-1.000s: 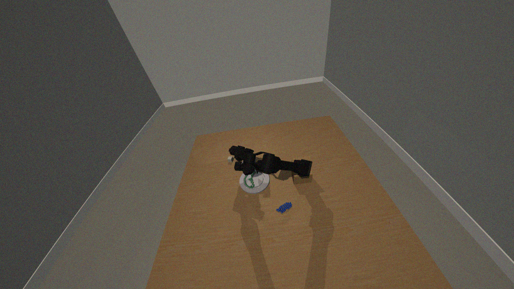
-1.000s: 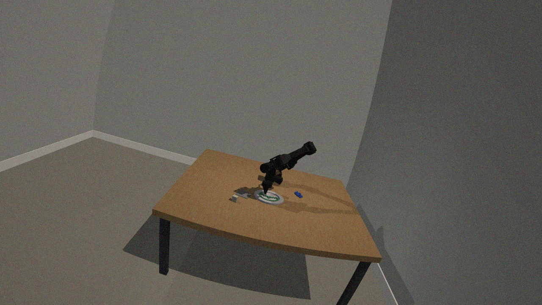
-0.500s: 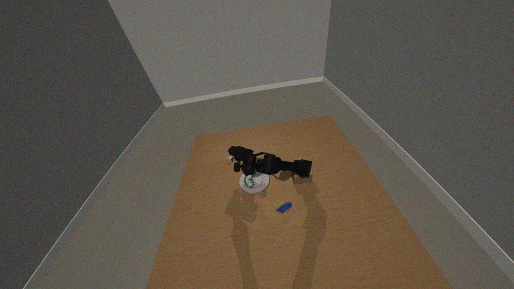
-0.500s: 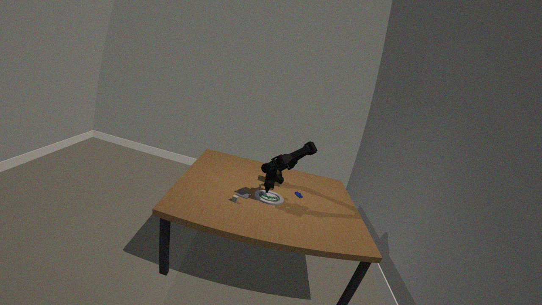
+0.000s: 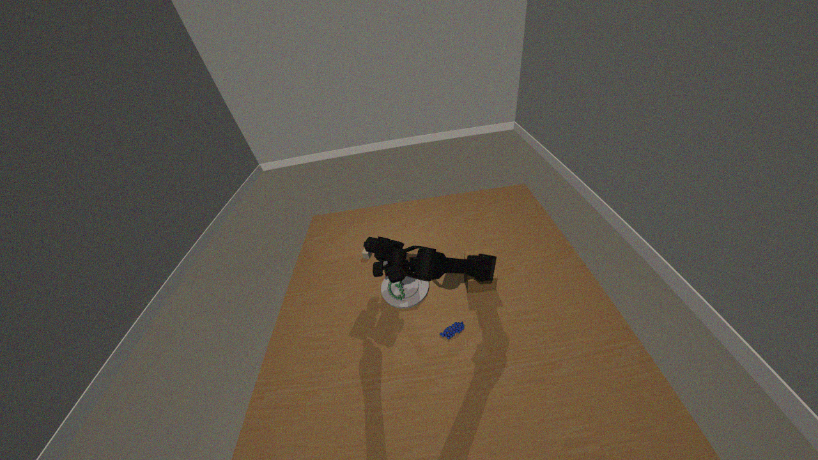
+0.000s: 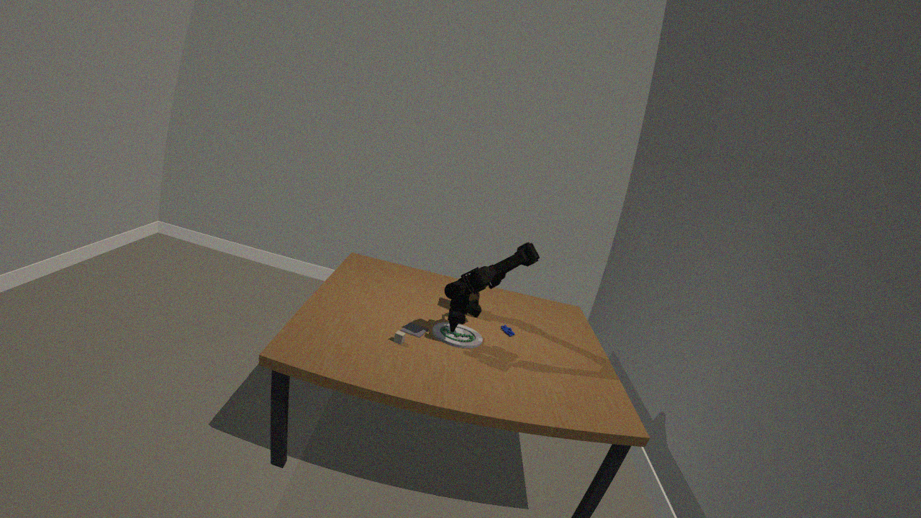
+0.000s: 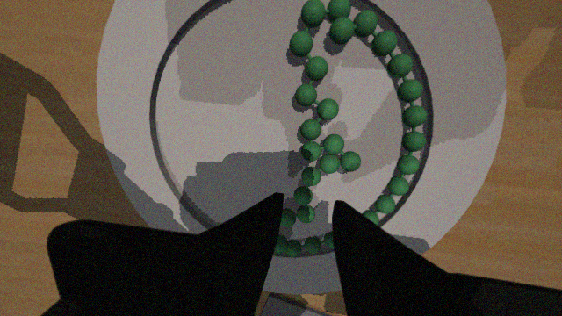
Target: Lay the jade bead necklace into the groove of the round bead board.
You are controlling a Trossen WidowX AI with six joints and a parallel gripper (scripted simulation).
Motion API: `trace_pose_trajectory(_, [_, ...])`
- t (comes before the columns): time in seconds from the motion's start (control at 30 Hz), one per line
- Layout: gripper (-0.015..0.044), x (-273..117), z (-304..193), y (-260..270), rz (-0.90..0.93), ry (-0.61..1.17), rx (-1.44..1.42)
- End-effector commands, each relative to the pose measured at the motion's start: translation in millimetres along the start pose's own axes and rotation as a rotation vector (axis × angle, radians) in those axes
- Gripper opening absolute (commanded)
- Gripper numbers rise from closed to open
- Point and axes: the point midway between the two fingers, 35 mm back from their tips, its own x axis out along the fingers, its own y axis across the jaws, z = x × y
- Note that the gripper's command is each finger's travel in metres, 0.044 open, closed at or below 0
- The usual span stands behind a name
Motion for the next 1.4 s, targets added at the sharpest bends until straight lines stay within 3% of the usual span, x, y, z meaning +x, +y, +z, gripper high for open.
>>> trace_pose_trajectory(0.0, [0.012,8.2,-0.9,2.0,0.004,-0.006,0.01])
trace_pose_trajectory(0.27, [0.012,13.8,-0.5,2.4,0.004,-0.007,0.01])
trace_pose_trajectory(0.43, [0.0,11.6,0.6,1.5,0.004,-0.003,0.001])
trace_pose_trajectory(1.37, [0.0,11.6,0.6,1.5,0.004,-0.003,0.001])
